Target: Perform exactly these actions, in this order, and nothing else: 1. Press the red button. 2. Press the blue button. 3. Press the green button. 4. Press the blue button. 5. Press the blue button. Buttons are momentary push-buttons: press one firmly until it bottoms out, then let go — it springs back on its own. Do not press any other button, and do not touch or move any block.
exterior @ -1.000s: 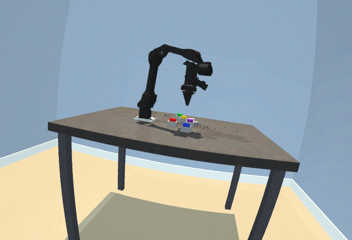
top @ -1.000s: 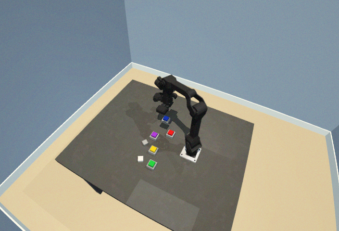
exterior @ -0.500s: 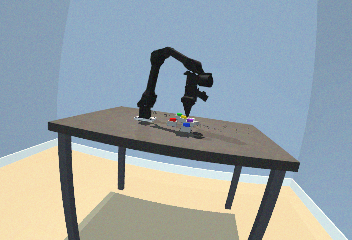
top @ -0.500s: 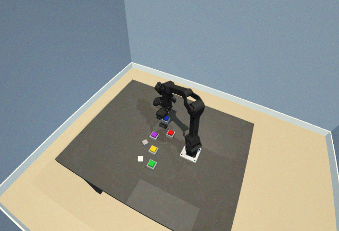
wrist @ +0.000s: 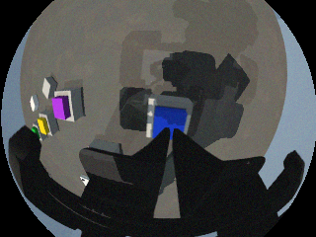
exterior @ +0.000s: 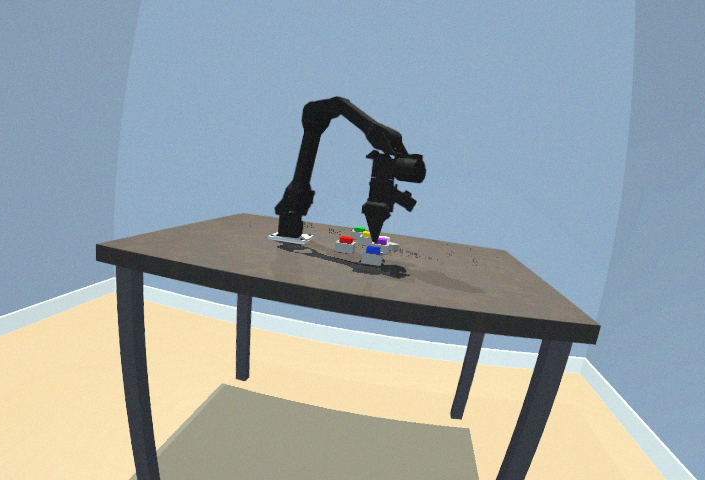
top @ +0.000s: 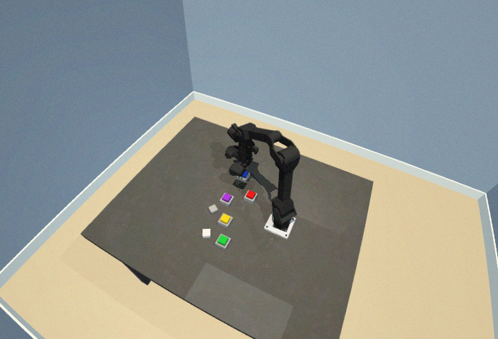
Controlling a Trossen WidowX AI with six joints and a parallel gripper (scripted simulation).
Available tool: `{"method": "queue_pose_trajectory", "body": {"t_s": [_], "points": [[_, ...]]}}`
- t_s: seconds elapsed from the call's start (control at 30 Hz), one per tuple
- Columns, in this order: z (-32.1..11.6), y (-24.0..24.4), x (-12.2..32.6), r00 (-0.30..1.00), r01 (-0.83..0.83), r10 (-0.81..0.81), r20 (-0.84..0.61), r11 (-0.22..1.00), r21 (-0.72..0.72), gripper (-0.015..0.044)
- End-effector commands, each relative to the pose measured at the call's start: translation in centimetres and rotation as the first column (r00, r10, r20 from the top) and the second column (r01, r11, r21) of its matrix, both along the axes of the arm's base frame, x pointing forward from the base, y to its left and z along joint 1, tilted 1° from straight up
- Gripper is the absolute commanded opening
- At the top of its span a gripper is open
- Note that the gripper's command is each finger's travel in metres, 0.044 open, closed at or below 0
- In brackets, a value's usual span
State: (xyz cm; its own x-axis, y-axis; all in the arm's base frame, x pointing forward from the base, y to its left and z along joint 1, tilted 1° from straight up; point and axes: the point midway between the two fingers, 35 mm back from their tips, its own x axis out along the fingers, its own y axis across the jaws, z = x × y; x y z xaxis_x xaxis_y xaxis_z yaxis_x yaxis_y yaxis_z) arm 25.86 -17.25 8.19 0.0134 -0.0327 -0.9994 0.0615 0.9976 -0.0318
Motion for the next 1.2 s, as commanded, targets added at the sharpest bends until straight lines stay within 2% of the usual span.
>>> {"method": "queue_pose_trajectory", "body": {"t_s": [0.0, 0.97, 1.17], "points": [[-1.0, 0.0, 0.0, 1.000, -0.005, 0.005, -0.005, 1.000, 0.004, 0.0020], [-2.2, 0.0, -0.1, 1.000, -0.005, 0.005, -0.005, 1.000, 0.005, 0.0020], [1.2, 0.1, -0.1, 1.000, -0.005, 0.005, -0.005, 1.000, 0.005, 0.0020]]}}
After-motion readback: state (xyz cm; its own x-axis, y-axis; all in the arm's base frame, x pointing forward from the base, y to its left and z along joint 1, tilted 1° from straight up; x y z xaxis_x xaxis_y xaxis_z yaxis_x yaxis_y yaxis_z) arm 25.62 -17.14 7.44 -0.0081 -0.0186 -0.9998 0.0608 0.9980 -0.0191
